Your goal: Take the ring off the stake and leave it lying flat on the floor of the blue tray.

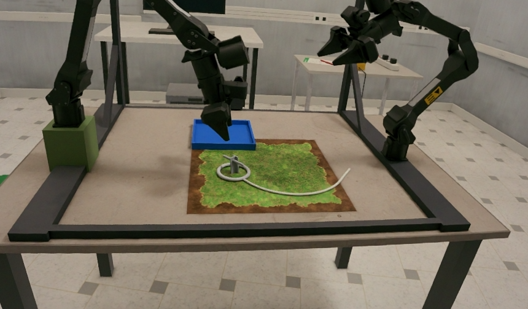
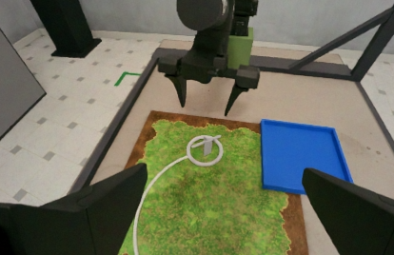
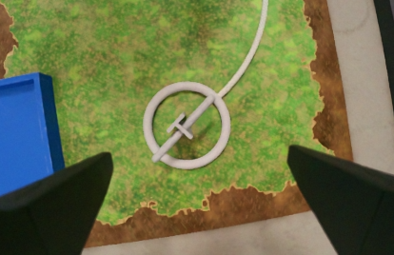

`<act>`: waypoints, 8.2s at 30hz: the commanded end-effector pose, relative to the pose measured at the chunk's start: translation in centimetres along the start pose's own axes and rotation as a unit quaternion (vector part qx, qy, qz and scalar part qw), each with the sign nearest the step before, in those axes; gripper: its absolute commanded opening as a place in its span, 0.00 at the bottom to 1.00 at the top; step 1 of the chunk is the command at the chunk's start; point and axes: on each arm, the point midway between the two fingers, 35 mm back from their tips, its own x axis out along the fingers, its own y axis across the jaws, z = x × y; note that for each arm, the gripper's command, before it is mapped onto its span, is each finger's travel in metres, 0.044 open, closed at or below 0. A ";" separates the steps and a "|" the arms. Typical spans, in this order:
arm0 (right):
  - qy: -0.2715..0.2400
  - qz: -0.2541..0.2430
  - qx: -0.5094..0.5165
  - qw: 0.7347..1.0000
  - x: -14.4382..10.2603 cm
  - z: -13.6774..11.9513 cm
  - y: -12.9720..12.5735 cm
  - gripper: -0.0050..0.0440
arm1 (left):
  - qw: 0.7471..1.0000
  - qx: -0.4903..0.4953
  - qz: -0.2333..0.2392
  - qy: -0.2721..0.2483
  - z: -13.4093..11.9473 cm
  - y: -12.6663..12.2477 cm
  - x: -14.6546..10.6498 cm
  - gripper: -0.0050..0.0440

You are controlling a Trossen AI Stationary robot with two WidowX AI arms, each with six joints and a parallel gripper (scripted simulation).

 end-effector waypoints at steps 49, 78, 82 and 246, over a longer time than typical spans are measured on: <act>0.167 -0.044 0.254 0.952 10.1 -2.8 -2.7 0.40 | 1.000 -0.001 0.001 -0.009 0.6 0.1 -0.4 1.00; 0.155 -0.043 0.251 0.954 10.5 -2.3 -2.7 0.16 | 1.000 -0.001 0.001 -0.009 0.6 0.1 -0.4 1.00; 0.155 -0.043 0.251 0.954 10.5 -2.3 -2.7 0.13 | 1.000 -0.001 0.001 -0.009 0.6 0.1 -0.4 1.00; -0.059 -0.109 0.232 0.965 6.2 -2.7 -0.6 0.10 | 1.000 -0.001 0.001 -0.009 0.6 0.1 -0.4 1.00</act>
